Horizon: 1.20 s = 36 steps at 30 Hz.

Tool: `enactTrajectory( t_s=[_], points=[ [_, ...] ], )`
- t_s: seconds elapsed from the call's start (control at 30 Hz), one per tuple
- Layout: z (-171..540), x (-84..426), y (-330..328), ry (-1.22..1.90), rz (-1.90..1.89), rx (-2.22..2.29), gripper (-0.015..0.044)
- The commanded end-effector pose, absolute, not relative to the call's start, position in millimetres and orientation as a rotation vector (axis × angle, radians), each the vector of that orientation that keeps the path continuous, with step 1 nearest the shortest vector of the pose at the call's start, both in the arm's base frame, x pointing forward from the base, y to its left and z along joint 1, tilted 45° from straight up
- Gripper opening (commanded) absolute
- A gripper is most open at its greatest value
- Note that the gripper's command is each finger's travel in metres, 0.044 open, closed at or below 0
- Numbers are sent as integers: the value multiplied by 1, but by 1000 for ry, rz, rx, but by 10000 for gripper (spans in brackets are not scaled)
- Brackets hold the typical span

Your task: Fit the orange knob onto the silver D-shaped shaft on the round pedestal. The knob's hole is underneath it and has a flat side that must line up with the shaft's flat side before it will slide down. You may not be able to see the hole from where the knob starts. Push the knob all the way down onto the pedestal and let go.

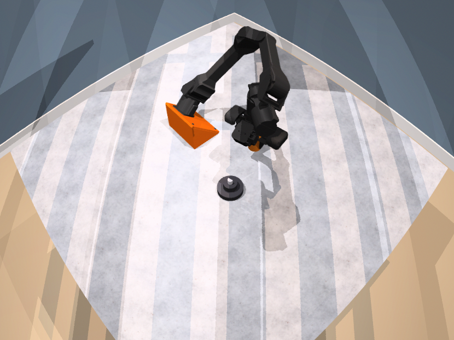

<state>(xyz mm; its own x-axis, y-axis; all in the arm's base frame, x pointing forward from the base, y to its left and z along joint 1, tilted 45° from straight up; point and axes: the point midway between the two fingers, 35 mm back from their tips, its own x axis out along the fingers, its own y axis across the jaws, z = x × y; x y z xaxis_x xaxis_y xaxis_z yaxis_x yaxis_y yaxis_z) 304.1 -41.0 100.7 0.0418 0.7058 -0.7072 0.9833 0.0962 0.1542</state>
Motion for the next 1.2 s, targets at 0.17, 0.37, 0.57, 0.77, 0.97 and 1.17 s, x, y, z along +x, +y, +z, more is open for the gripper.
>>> enactTrajectory(
  t_s=[0.17,0.37,0.57,0.77,0.97,1.17],
  points=[
    [76,309,-56,1713,-543,1665,0],
    [58,311,-65,1713,-543,1665,0],
    [40,312,-73,1712,-542,1664,0],
    [22,312,-80,1712,-541,1664,0],
    [5,312,-87,1712,-540,1664,0],
    [-1,311,-89,1712,-525,1653,0]
  ],
)
